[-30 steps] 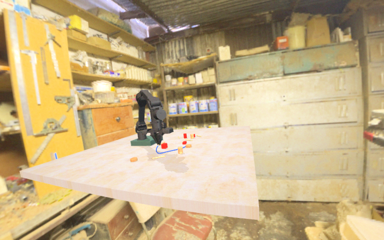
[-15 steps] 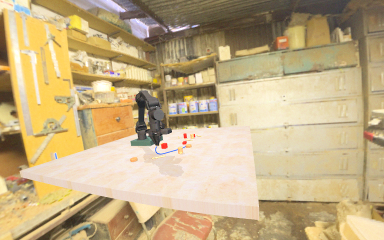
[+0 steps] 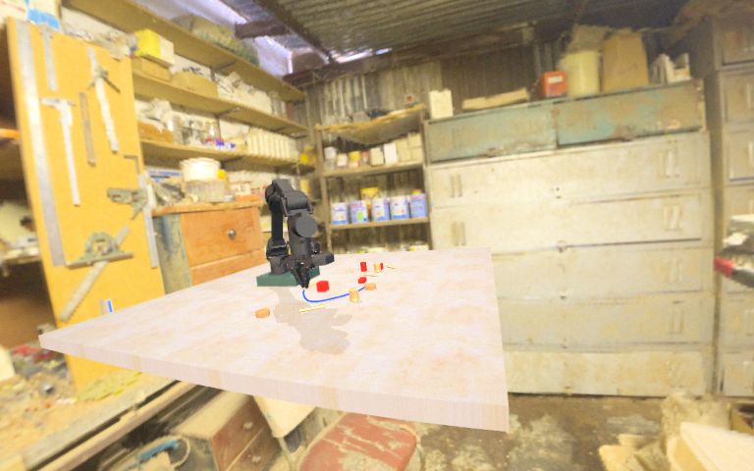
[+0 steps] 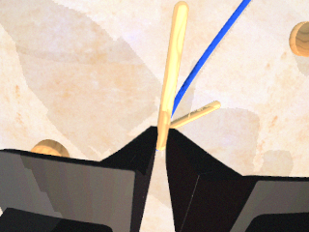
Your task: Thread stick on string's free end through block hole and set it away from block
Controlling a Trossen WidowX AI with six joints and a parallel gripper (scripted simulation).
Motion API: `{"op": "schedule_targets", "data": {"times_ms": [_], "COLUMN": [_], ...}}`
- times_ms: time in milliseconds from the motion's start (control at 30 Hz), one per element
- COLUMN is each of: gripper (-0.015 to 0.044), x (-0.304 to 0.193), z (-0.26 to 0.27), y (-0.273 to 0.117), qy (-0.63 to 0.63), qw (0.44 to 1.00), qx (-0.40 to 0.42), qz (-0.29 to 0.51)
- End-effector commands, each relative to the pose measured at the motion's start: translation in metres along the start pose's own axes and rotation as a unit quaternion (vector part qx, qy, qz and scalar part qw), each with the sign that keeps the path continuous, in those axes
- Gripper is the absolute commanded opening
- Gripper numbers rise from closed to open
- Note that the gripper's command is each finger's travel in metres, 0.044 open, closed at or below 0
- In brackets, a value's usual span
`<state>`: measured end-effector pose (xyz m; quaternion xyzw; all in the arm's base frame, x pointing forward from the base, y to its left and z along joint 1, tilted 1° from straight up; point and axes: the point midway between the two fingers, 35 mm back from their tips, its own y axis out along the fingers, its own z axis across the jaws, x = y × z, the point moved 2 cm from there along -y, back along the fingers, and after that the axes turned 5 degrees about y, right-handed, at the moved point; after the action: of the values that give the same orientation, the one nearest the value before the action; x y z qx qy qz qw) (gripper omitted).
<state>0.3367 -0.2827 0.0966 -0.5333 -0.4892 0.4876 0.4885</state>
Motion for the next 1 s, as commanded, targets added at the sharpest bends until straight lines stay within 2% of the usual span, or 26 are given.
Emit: {"op": "schedule_targets", "data": {"times_ms": [0,967], "gripper": [0.0000,0.0000], "x": [-0.007,-0.010], "z": [0.000,0.014], "y": [0.000,0.015], "qy": [-0.001,-0.001], "qw": [1.000,1.000], "qx": [0.000,0.001], "qz": [0.002,0.004]}}
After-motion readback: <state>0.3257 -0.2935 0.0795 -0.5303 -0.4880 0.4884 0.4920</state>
